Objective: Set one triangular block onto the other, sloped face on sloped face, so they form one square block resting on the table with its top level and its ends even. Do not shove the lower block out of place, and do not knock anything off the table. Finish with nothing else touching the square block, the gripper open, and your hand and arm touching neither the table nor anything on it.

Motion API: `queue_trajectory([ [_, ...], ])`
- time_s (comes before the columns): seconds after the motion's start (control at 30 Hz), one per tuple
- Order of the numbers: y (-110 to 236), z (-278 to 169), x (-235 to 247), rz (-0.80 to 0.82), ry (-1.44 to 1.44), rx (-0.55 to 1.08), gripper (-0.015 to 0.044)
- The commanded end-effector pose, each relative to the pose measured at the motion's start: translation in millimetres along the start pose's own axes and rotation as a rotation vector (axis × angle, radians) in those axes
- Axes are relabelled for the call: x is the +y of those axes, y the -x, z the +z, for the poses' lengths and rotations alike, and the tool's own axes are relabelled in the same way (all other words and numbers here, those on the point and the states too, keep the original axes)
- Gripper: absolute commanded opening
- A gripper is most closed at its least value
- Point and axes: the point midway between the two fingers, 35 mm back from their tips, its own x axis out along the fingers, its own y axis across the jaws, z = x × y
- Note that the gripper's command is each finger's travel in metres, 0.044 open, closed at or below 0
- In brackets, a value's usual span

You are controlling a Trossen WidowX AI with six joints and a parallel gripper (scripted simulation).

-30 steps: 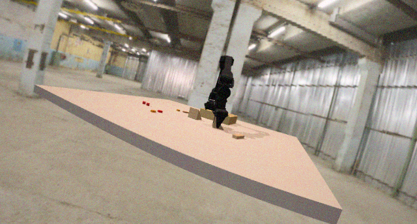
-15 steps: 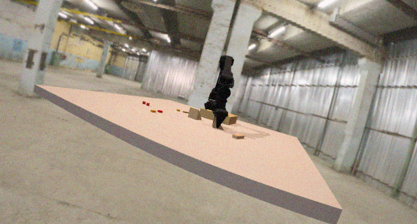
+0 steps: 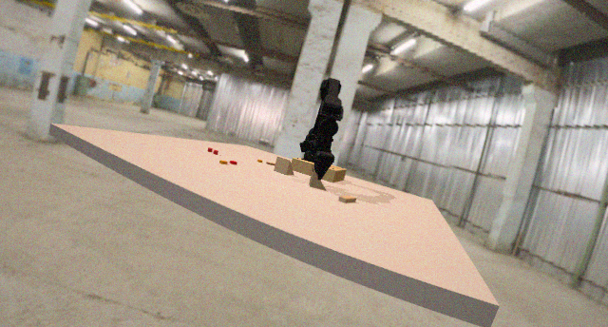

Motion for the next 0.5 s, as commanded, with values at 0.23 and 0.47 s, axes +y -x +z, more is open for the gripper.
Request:
queue_trajectory([
  [0.23,27.7,-2.3,5.3,0.042,0.005,-0.002,0.044],
  [0.47,53.0,34.6,-2.7,0.047,-0.035,0.251,0.044],
])
